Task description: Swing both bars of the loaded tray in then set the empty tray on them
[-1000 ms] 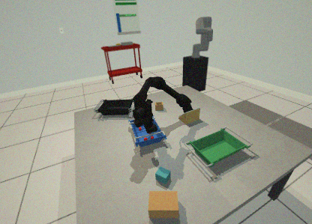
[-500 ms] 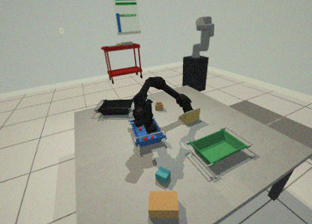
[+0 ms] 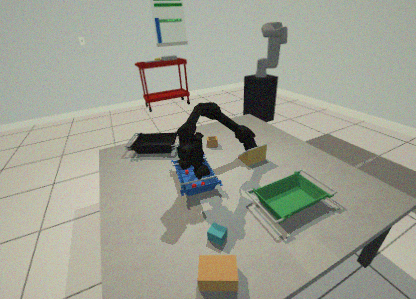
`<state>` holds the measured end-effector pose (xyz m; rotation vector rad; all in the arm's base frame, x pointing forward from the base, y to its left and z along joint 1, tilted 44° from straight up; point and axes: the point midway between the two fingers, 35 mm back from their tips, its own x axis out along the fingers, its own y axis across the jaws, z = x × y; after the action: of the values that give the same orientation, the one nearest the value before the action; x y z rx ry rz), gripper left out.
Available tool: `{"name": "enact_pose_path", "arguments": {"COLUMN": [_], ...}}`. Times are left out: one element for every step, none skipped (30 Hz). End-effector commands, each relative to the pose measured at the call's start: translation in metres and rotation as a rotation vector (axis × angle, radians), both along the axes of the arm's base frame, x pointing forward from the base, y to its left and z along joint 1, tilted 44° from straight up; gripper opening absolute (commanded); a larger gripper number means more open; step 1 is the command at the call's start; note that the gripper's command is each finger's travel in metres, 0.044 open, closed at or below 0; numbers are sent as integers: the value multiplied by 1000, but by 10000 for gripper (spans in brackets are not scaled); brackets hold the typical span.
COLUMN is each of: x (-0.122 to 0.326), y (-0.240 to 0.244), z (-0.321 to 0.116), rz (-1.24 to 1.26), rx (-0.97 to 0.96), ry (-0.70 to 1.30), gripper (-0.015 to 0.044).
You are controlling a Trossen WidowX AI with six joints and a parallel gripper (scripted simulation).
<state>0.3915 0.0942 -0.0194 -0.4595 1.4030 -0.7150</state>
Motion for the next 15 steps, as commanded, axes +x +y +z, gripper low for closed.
{"name": "enact_pose_path", "arguments": {"x": [1, 1, -2, -6, -15, -25, -37, -49, -59, -70, -82, -96, -111, -126, -142], "y": [11, 16, 5, 13, 25, 40, 53, 66, 76, 85, 96, 106, 115, 124, 131], "z": [10, 15, 3, -1, -7, -15, -23, -30, -36, -41, -48, -55, -61, -68, -74], "rz": [-1, -1, -1, 3, 10, 18, 25, 32, 37, 42, 48, 53, 58, 63, 67], "rx": [4, 4, -2, 4, 14, 25, 36, 45, 52, 58, 64, 70, 75, 78, 81], "ry": [-5, -5, 5, 6, 8, 11, 15, 20, 24, 28, 33, 38, 44, 51, 57], "gripper": [262, 289, 315, 341, 367, 394, 420, 440, 440, 440, 440, 440, 440, 440, 440]}}
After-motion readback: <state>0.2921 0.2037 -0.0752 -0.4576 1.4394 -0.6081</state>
